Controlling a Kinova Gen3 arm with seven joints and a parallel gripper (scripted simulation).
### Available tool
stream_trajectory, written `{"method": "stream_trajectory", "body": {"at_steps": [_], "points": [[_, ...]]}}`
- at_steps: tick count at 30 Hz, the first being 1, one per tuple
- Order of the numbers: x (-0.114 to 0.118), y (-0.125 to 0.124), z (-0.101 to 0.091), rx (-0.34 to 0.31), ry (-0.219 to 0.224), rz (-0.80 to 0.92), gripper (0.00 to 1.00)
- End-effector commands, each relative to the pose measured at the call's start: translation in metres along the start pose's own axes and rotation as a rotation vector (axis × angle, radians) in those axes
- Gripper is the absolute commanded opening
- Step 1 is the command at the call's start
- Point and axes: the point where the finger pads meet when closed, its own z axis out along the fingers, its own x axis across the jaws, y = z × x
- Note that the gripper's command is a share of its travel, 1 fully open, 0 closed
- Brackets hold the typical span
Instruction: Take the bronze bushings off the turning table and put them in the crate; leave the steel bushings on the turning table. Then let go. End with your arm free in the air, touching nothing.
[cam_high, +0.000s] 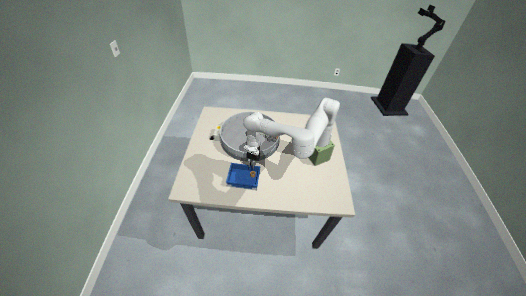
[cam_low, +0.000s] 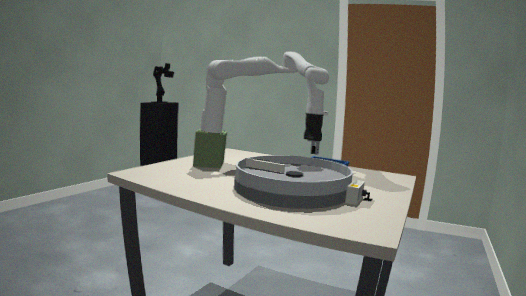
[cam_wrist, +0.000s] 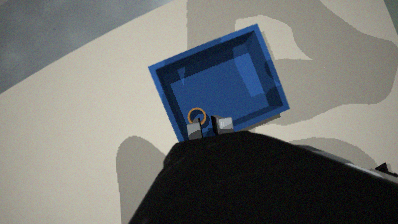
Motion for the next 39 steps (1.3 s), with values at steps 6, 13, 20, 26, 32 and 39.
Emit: {"method": "stream_trajectory", "body": {"at_steps": [6, 13, 20, 26, 32, 39], "points": [[0.000, -0.009, -0.010, 0.023, 0.005, -0.004, 0.42], [0.000, -0.008, -0.040, 0.023, 0.005, -0.004, 0.42], [0.000, -0.008, -0.061, 0.023, 0.005, -0.004, 0.42], [0.000, -0.008, -0.061, 0.023, 0.005, -0.004, 0.42], [0.000, -0.007, -0.061, 0.023, 0.005, -0.004, 0.42], [0.000, -0.007, -0.061, 0.023, 0.005, -0.004, 0.42]]}}
